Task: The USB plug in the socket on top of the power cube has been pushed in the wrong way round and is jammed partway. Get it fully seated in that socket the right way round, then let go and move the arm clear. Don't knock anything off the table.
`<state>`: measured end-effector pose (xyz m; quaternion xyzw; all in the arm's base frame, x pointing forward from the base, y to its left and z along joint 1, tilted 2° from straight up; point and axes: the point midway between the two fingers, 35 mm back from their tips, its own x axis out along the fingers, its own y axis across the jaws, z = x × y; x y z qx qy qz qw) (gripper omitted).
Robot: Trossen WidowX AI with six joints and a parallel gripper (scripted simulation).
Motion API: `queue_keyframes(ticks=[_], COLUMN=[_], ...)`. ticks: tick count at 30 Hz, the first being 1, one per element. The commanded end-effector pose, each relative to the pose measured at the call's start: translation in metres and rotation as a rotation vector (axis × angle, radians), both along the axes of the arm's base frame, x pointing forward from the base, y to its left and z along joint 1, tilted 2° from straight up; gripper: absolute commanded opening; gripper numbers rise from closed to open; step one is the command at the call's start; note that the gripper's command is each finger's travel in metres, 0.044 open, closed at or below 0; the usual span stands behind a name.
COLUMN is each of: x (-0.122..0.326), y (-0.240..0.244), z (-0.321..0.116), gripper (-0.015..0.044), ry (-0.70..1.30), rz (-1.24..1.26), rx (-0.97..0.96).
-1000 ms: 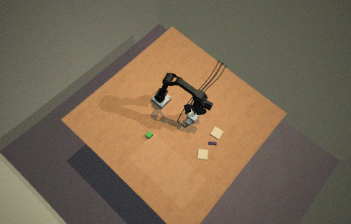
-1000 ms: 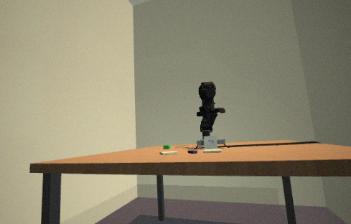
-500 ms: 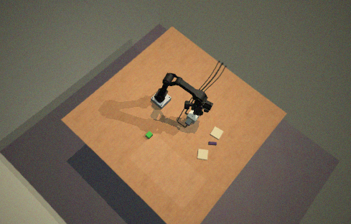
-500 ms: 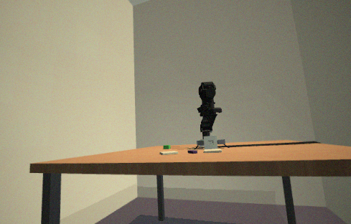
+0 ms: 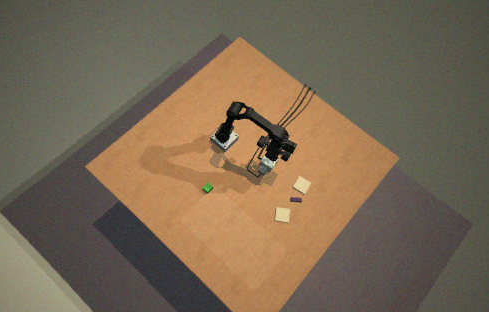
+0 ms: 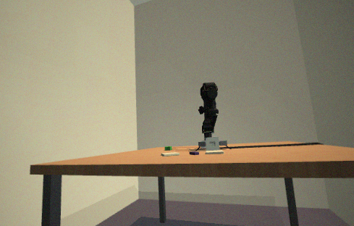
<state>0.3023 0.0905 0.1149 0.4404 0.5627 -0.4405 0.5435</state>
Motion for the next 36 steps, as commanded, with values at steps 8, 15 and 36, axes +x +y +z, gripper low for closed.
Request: queue_keyframes(ticks=[8, 15, 36], x=[-0.0002, 0.0, 0.0001], y=[-0.0001, 0.0, 0.0011], z=[-0.0001, -0.0001, -0.0024], gripper=[0.0, 0.0, 0.0], ry=[0.003, 0.002, 0.003], rz=[-0.104, -0.102, -0.101], rx=[-0.003, -0.003, 0.013])
